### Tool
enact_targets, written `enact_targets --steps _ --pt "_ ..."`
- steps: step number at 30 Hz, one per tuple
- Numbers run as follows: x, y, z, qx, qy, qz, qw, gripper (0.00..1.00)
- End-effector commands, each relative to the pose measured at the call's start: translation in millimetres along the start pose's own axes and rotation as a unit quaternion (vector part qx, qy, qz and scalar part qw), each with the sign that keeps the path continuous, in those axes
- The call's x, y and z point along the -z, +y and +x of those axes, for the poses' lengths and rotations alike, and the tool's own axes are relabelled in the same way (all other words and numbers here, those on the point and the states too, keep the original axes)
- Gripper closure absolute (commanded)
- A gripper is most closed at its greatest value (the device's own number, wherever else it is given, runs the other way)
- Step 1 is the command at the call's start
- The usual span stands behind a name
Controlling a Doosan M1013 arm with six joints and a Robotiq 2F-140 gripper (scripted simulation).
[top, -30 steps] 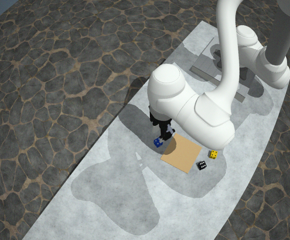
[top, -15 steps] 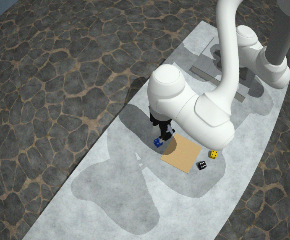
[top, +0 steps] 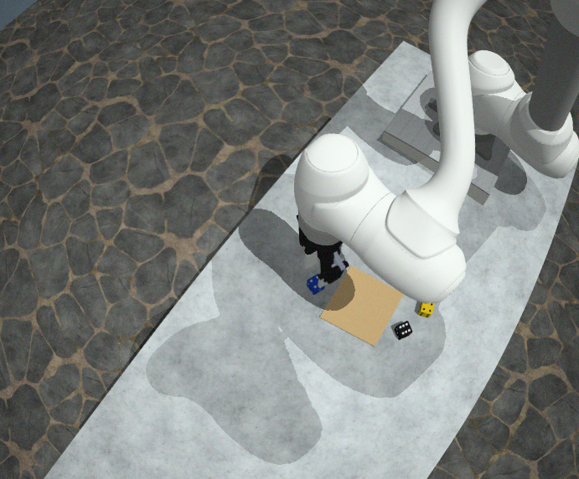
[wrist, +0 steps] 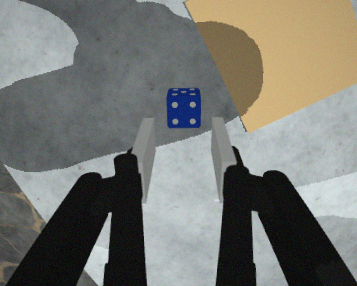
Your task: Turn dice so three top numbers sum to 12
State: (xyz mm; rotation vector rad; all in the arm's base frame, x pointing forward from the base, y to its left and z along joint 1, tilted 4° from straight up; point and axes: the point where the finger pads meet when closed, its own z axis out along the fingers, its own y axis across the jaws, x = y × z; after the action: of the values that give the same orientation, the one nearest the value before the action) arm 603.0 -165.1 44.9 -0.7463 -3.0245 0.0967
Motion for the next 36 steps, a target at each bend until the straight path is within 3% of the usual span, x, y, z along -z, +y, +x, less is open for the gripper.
enact_targets --steps 1,22,36 --pt "-5 0 0 0.0 0.0 0.0 1.0 0.72" --pt "-32 0 0 0.0 0.0 0.0 1.0 0.72" --pt "-37 0 0 0.0 0.0 0.0 1.0 0.72"
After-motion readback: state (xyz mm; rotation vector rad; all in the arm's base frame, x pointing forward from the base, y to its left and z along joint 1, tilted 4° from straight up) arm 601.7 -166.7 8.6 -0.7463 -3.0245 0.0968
